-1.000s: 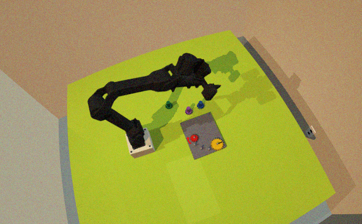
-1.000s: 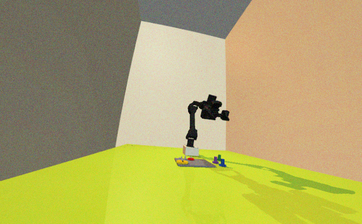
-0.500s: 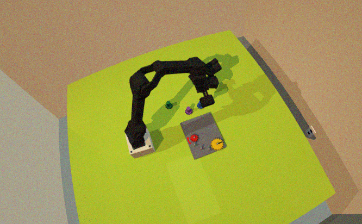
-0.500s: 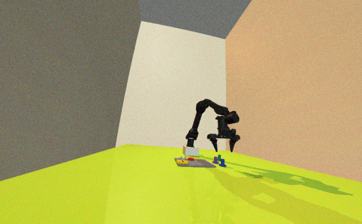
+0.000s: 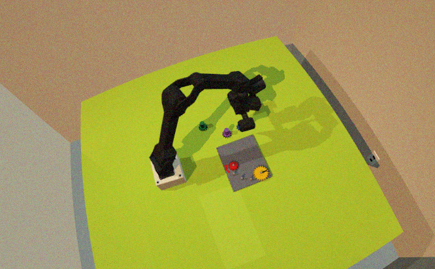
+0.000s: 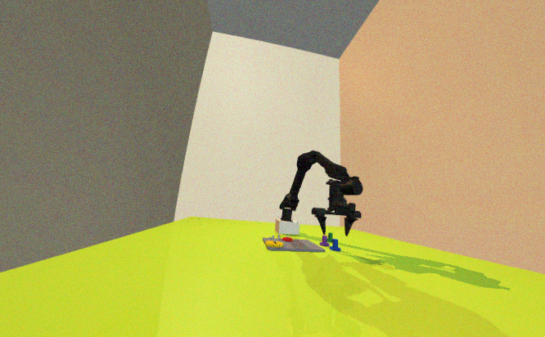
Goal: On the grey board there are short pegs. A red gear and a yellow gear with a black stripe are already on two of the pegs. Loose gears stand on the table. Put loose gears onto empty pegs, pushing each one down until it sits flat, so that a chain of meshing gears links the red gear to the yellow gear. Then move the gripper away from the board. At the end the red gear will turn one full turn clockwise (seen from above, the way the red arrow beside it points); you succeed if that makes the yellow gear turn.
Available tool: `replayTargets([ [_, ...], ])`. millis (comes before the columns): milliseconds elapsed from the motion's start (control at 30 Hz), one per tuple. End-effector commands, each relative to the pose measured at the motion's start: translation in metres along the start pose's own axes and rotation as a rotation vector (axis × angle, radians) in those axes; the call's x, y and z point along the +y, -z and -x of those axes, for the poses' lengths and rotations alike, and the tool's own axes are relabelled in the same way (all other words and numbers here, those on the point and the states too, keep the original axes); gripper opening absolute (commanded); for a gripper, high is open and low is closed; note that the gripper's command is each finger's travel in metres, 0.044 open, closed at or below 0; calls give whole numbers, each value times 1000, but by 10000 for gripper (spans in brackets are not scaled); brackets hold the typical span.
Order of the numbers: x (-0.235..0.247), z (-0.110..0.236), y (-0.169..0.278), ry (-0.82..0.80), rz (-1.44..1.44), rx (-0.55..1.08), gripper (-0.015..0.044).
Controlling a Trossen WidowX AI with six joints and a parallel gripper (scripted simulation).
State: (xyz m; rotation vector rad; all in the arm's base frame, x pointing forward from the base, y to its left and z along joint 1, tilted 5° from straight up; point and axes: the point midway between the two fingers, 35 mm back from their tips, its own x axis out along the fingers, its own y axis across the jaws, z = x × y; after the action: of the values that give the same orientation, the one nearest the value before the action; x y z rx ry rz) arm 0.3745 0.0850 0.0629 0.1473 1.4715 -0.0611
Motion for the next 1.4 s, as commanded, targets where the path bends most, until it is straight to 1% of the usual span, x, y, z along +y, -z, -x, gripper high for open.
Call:
replayTargets([
  [0, 0, -5, 0, -2, -4, 0, 440],
  [467, 0, -27, 0, -2, -4, 0, 440],
  [633, 0, -28, 0, -2, -4, 0, 440],
  [1100, 0, -28, 0, -2, -4, 0, 72],
  [1333, 0, -28, 0, -2, -4, 0, 26],
  [1367, 0, -28, 0, -2, -4, 0, 0],
])
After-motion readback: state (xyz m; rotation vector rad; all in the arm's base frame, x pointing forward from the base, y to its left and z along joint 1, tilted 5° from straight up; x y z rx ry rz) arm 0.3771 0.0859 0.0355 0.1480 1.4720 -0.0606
